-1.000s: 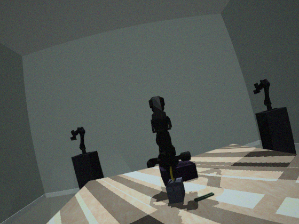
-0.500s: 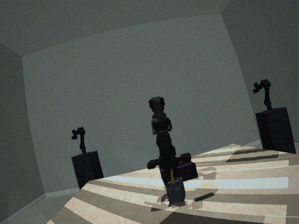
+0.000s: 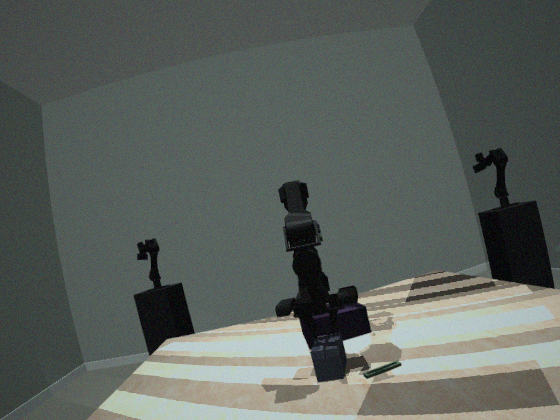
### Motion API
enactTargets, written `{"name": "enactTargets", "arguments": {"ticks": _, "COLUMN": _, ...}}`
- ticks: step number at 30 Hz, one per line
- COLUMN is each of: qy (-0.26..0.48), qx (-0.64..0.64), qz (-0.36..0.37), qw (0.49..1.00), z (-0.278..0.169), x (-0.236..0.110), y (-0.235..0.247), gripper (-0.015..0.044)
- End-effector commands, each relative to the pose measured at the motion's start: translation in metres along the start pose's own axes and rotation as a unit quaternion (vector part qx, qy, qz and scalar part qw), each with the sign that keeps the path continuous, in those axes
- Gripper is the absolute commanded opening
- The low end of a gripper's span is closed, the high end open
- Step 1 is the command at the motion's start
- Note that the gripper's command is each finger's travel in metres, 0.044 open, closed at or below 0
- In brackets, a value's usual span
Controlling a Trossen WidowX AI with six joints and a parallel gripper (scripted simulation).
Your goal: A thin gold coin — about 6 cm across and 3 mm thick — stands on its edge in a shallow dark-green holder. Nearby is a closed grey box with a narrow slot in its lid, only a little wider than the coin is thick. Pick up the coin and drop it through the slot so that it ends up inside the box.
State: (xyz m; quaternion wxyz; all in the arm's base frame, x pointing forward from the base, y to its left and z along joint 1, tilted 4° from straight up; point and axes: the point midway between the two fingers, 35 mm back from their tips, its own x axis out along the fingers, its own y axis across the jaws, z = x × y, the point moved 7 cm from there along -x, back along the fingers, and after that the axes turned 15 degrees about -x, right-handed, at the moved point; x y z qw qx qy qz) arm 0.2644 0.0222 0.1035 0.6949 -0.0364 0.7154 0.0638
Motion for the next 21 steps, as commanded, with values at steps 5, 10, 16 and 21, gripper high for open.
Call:
{"name": "enactTargets", "arguments": {"ticks": 5, "qy": 0.0, "qx": 0.0, "qz": 0.0, "qw": 1.0, "z": 0.0, "x": -0.019, "y": 0.0, "gripper": 0.0371}}
{"name": "enactTargets", "arguments": {"ticks": 10, "qy": 0.003, "qx": 0.001, "qz": 0.0, "qw": 1.0, "z": -0.004, "x": -0.06, "y": 0.0, "gripper": 0.044}}
{"name": "enactTargets", "arguments": {"ticks": 16, "qy": 0.003, "qx": 0.001, "qz": 0.0, "qw": 1.0, "z": -0.004, "x": -0.06, "y": 0.0, "gripper": 0.044}}
{"name": "enactTargets", "arguments": {"ticks": 21, "qy": 0.003, "qx": 0.001, "qz": 0.0, "qw": 1.0, "z": -0.004, "x": -0.06, "y": 0.0, "gripper": 0.044}}
